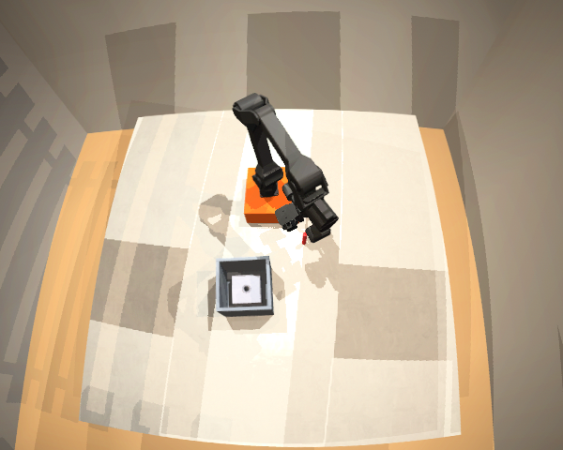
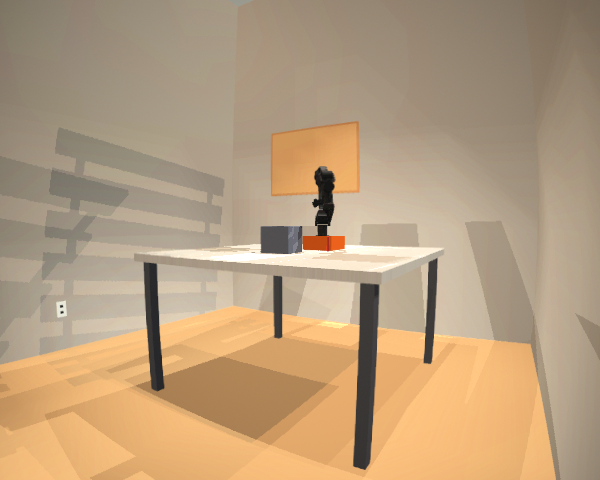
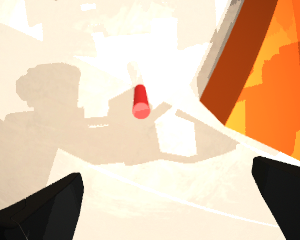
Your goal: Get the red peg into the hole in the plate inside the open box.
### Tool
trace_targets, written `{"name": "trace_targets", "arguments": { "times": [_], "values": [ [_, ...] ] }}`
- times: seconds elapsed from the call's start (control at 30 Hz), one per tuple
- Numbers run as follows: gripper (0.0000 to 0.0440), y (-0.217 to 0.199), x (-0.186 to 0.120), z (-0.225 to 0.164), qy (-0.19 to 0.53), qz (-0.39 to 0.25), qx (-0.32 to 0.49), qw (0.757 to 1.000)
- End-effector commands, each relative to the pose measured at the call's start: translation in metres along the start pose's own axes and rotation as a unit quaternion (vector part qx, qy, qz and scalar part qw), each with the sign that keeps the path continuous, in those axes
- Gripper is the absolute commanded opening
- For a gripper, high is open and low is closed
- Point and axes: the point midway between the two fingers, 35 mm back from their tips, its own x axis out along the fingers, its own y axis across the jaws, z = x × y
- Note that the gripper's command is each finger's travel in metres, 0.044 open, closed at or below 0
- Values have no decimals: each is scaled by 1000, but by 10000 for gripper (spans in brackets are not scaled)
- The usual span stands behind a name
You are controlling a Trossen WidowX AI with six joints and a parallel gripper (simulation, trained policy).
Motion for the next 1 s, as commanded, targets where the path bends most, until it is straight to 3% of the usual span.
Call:
{"name": "trace_targets", "arguments": {
  "times": [0.0,0.97],
  "values": [
    [440,-2,12,0,-9,-18,16,1000],
    [421,-2,105,20,-68,-48,65,994]
  ]
}}
